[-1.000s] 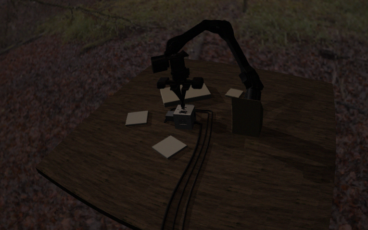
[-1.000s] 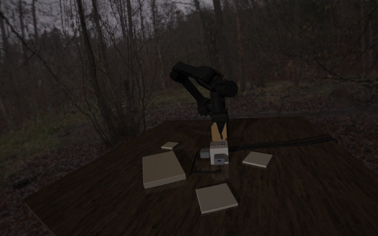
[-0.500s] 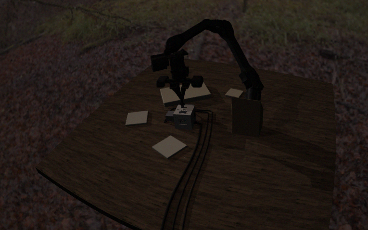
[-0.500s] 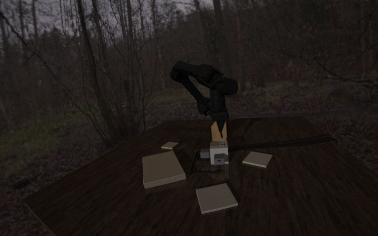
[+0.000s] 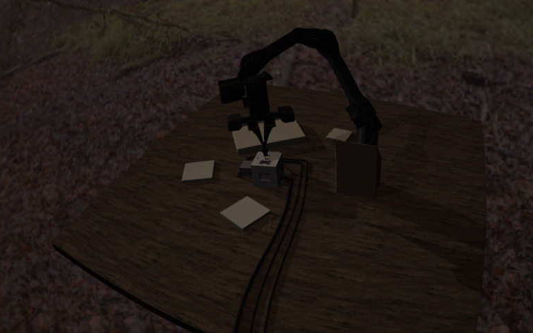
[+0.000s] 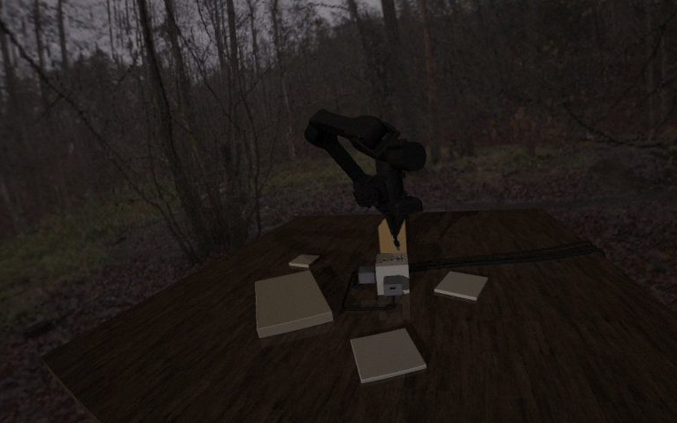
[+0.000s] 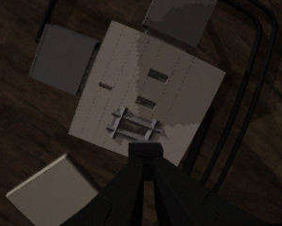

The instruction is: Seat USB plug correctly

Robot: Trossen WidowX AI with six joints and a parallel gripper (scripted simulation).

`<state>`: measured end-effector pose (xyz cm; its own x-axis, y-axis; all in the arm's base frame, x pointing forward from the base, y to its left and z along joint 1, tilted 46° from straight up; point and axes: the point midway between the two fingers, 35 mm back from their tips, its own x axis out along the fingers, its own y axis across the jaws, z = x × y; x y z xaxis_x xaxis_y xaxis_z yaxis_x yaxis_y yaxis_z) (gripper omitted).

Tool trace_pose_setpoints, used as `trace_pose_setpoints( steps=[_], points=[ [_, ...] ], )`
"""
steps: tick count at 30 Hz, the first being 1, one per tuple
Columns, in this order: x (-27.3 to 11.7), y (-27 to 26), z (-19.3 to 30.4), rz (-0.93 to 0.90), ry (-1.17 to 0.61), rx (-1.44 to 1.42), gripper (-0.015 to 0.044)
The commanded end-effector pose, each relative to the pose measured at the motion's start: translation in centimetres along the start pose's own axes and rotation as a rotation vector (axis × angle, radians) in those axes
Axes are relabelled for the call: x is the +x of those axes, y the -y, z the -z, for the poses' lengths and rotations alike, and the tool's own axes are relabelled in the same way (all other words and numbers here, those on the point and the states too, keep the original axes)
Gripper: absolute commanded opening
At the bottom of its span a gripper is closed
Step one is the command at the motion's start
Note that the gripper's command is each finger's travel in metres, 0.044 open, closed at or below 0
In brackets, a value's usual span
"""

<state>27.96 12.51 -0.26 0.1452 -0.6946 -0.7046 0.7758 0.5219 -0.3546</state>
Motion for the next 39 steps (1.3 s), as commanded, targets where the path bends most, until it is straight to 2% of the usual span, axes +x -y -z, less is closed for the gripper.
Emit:
trace_pose_setpoints(
  steps=[1, 39],
  points=[
    [0.01, -0.01, 0.02, -0.001, 0.000, -0.129, 0.0000],
    [0.01, -0.01, 0.02, -0.001, 0.000, -1.124, 0.0000]
  ],
)
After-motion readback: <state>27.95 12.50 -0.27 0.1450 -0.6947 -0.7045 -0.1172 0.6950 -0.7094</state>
